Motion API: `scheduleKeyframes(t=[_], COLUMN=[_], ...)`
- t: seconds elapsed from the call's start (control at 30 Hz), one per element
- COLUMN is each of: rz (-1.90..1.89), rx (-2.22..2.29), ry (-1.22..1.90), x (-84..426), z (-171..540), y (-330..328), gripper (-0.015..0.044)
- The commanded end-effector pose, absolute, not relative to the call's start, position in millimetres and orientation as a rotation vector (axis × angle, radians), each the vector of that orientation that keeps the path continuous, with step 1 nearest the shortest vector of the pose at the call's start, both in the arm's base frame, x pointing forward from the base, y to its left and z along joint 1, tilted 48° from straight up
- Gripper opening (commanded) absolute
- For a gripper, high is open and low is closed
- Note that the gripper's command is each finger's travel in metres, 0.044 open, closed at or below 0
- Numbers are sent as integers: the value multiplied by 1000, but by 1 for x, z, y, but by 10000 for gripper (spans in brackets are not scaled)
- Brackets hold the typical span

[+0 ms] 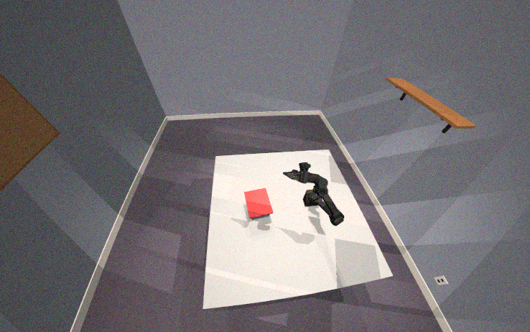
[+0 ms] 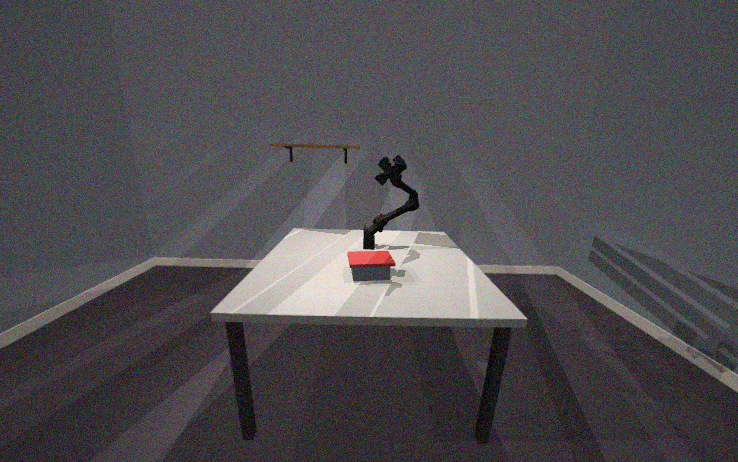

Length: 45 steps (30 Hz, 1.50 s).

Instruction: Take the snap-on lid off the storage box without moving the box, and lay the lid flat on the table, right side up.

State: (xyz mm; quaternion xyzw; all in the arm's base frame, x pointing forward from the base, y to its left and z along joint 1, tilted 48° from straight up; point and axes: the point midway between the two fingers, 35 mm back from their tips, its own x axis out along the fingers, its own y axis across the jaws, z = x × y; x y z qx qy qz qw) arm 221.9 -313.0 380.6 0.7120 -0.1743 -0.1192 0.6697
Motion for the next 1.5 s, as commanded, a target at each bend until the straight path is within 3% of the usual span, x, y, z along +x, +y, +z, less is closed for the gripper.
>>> scheduleKeyframes(t=[0.0, 0.2, 0.43, 0.87, 1.47], rz=[-270, -299, -299, -237, -236], rx=[1609, 1745, 1901, 2274, 2293], ry=[-386, -158, 77, 634, 669], x=[223, 257, 278, 278, 282], z=[378, 292, 214, 72, 46], y=[-313, -302, -273, -156, -132], gripper=[374, 235, 235, 235, 235])
